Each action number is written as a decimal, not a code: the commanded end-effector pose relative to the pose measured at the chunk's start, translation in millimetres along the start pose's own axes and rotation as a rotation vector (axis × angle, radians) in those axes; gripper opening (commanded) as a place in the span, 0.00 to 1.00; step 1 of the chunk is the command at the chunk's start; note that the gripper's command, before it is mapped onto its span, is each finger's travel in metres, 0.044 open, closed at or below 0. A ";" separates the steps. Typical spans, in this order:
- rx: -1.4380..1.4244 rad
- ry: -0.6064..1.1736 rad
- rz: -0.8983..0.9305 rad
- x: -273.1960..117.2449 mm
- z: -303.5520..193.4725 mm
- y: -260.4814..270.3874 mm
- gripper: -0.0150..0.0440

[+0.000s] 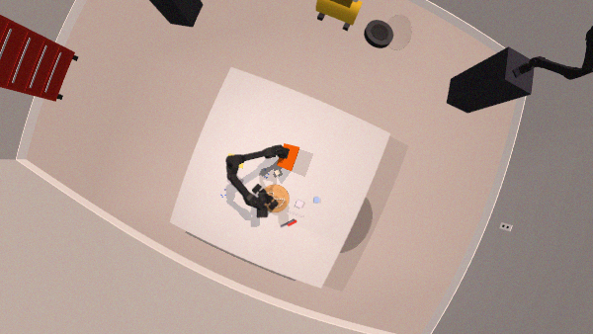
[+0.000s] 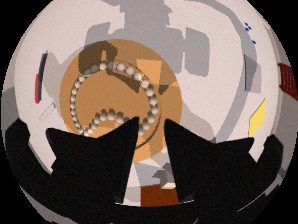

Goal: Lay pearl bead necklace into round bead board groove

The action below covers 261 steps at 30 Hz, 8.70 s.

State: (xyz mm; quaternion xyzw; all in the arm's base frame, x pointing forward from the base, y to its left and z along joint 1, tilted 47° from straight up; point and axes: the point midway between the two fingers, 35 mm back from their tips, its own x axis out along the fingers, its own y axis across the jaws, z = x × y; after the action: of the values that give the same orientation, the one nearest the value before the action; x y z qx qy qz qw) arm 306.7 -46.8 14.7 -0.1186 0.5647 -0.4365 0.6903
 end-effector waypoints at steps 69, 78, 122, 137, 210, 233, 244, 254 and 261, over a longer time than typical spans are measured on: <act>0.407 0.015 0.000 31.7 -9.6 -1.2 0.25; 0.407 0.015 0.000 31.7 -9.6 -1.2 0.25; 0.405 0.011 -0.002 29.4 -10.7 -7.1 0.88; 0.402 0.014 -0.006 25.7 -11.2 -7.3 1.00; 0.863 0.015 -0.004 31.7 -18.0 2.2 0.25; 0.859 0.013 -0.008 26.2 -19.1 1.3 0.25; 0.858 0.013 -0.009 25.7 -23.5 -6.5 0.25; 0.858 0.013 -0.010 33.4 -23.7 -6.6 0.25; 0.858 0.013 -0.010 33.7 -23.7 -6.6 0.25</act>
State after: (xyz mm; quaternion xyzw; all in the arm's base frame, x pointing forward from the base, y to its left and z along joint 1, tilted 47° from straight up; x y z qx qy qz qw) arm 285.9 -64.8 -8.9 0.1824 0.3320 -0.6325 0.6756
